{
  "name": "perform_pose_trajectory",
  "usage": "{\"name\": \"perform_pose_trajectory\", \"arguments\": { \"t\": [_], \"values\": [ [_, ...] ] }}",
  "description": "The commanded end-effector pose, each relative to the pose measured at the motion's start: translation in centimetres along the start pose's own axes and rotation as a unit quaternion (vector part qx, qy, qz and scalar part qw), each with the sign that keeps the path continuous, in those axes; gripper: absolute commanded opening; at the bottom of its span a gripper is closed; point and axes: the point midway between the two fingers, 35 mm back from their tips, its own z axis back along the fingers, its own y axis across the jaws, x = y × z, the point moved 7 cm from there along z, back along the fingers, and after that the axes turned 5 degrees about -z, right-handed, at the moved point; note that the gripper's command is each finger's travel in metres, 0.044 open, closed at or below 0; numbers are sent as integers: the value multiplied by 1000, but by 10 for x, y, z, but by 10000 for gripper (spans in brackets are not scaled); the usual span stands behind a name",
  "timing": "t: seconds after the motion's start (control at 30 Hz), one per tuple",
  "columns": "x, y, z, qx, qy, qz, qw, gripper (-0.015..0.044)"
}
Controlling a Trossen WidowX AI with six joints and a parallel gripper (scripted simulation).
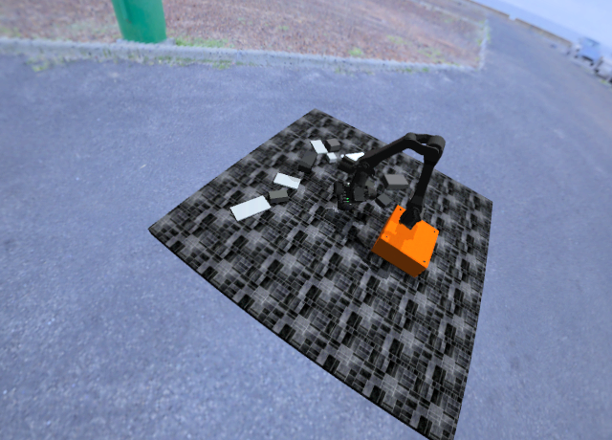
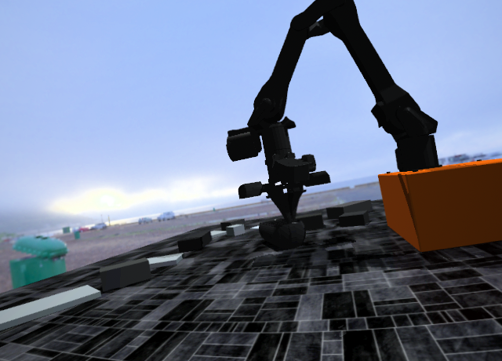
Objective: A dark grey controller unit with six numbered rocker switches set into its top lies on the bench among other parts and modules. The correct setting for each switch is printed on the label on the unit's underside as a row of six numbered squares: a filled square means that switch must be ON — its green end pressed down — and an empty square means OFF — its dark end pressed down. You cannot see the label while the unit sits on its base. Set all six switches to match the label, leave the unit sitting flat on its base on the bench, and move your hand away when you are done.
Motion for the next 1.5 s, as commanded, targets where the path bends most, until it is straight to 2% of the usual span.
{"name": "perform_pose_trajectory", "arguments": {
  "t": [0.0, 0.1, 0.27, 0.47, 0.7, 1.47],
  "values": [
    [0, 0, -1, 1, -1, 2, 1000, 0],
    [0, 0, 2, 1, 0, 0, 1000, 0],
    [0, 0, 44, 0, -1, 2, 1000, 0],
    [-1, -1, 44, 0, -1, 2, 1000, 0],
    [-37, -24, 45, -1, 1, 1, 1000, 0],
    [-37, -24, 14, -1, 1, 1, 1000, 0]
  ]
}}
